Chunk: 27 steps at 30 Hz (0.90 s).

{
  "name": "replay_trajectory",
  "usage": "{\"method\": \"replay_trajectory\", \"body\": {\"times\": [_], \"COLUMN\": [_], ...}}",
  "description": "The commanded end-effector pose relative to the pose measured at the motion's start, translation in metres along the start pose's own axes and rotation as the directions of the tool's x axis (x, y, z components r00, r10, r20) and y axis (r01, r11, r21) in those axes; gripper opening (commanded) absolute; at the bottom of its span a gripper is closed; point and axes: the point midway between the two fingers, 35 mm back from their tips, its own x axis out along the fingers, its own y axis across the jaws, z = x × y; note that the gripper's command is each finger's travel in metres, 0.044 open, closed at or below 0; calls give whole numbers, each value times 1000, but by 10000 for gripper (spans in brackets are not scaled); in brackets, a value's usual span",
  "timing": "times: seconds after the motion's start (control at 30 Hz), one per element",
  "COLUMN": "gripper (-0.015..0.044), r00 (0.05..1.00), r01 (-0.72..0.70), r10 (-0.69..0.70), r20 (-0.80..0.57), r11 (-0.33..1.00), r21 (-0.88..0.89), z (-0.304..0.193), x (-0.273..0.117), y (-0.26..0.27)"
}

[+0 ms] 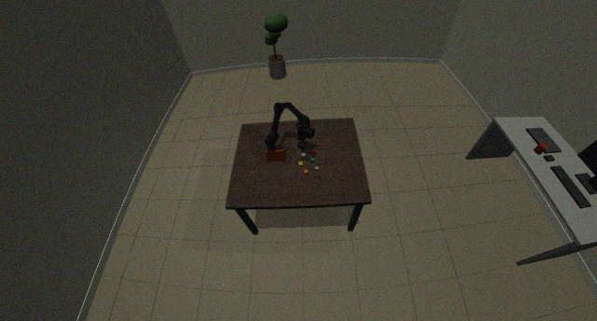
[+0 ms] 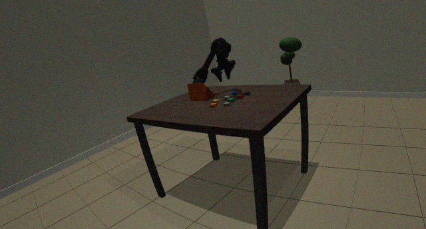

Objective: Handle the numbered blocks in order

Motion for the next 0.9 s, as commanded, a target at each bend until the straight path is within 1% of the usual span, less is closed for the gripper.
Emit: {"method": "replay_trajectory", "body": {"times": [0.0,0.07,0.13,0.87], "gripper": [400,400,400,400], "r00": [1000,1000,1000,1000], "r01": [1,-5,-8,-8], "r10": [-1,5,8,8], "r20": [4,3,2,2], "r11": [1000,1000,1000,1000], "r21": [-16,-17,-18,-18], "z": [-4,-10,-13,-11], "x": [-1,0,0,0], "y": [58,86,95,95]}}
